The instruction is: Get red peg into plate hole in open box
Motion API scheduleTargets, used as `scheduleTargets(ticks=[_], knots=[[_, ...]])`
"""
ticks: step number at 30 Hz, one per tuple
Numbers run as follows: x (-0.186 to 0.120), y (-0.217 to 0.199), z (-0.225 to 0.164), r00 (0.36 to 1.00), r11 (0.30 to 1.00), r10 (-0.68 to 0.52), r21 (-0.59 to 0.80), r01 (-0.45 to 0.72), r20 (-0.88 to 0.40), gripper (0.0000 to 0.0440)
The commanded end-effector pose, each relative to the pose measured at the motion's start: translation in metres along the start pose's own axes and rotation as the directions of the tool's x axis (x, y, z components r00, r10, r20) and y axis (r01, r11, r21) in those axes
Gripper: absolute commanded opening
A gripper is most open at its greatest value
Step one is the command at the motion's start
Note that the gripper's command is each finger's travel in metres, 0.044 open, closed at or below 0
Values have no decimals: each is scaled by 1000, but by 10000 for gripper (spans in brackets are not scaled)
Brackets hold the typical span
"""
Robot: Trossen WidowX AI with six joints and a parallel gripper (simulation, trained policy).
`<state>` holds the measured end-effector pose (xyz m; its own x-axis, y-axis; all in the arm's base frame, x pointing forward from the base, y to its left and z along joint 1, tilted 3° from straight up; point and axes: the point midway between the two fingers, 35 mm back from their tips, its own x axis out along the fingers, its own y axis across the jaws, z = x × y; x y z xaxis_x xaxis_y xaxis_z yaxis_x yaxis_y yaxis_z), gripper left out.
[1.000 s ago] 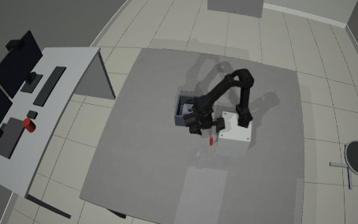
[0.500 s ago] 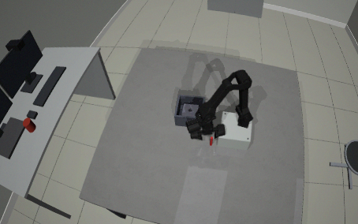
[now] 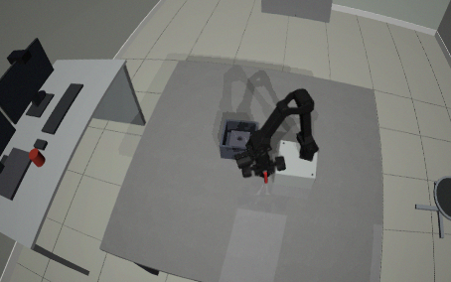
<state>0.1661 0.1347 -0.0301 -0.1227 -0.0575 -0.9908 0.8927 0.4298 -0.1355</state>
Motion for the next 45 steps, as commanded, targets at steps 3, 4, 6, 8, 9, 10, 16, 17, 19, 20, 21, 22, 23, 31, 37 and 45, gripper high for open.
scheduleTargets(ticks=[3,4,6,8,9,10,16,17,19,20,21,22,23,31,37,45], knots=[[-12,4,5,999,999,32,-38,-31,31,0],[-15,4,6,999,998,38,-46,-36,37,0],[-20,4,8,998,997,47,-63,-44,51,0],[-26,5,10,996,995,58,-80,-53,63,0],[-30,6,11,996,994,64,-88,-58,69,0],[-33,6,12,995,993,70,-97,-62,75,0],[-54,11,21,988,985,107,-146,-90,111,2],[-58,13,23,987,984,113,-154,-95,117,3],[-65,15,27,984,980,126,-169,-104,129,4],[-69,16,29,982,978,133,-176,-108,134,3],[-73,18,31,980,977,139,-182,-112,140,3],[-77,20,33,979,975,145,-188,-117,145,2],[-80,21,35,977,974,152,-193,-121,150,1],[-109,36,56,963,965,196,-211,-156,183,0],[-126,48,76,954,963,221,-203,-180,202,0],[-138,57,109,950,967,227,-165,-194,215,0]])
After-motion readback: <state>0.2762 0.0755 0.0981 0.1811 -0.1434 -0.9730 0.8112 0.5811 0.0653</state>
